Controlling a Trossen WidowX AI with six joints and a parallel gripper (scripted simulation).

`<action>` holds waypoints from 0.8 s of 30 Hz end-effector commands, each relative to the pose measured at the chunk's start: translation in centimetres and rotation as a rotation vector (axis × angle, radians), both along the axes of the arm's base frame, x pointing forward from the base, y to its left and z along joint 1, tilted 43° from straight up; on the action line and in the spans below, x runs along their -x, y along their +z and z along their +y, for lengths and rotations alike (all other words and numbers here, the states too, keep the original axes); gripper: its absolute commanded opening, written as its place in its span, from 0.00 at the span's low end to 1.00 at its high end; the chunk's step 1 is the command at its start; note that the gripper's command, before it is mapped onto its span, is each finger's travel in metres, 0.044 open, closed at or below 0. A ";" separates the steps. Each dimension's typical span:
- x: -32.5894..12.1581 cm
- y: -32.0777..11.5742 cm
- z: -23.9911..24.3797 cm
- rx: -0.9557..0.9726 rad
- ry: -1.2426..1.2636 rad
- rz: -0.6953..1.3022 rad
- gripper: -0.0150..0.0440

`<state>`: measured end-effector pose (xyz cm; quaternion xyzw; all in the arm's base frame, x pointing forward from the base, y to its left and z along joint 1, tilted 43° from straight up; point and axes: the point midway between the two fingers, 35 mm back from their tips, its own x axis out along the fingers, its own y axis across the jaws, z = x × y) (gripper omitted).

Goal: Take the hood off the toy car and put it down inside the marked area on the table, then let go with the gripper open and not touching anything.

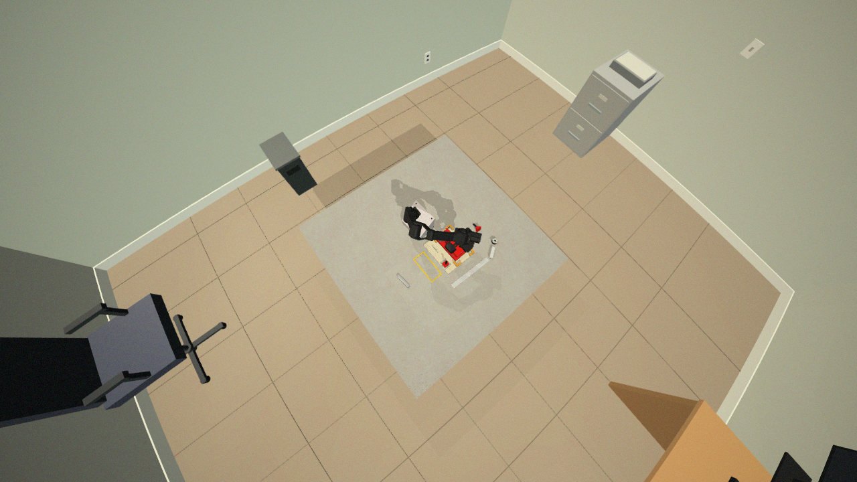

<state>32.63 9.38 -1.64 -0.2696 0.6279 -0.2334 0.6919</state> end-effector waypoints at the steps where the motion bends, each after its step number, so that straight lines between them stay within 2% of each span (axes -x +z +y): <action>1: 0.0 -0.3 -0.4 0.006 0.001 0.005 1.00; 24: -0.2 -1.6 -1.5 0.007 0.001 0.004 1.00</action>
